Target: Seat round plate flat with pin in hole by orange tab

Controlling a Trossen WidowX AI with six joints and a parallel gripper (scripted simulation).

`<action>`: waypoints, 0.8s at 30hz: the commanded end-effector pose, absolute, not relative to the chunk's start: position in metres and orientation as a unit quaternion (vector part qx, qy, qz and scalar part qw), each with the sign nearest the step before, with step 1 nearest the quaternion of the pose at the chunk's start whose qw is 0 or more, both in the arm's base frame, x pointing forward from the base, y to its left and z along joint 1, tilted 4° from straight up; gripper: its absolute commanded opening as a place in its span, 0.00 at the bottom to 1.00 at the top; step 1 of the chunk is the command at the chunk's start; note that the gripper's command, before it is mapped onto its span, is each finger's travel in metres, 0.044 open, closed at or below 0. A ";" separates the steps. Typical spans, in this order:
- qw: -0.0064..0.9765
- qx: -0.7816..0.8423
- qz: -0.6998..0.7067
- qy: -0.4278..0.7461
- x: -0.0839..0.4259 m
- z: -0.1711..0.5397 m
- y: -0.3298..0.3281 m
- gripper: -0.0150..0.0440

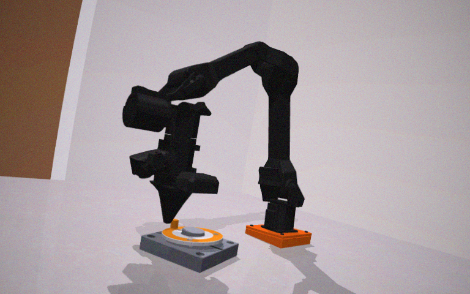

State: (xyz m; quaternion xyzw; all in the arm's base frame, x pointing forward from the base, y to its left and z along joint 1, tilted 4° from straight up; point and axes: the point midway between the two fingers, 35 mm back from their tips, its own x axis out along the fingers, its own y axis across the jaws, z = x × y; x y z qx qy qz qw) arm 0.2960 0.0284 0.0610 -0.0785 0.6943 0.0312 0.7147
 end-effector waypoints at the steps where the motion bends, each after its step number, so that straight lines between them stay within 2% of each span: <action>1: 0.714 -0.082 0.031 0.694 0.293 0.058 0.026 0.25; 24: 0.714 -0.082 0.031 0.695 0.271 0.058 0.015 0.25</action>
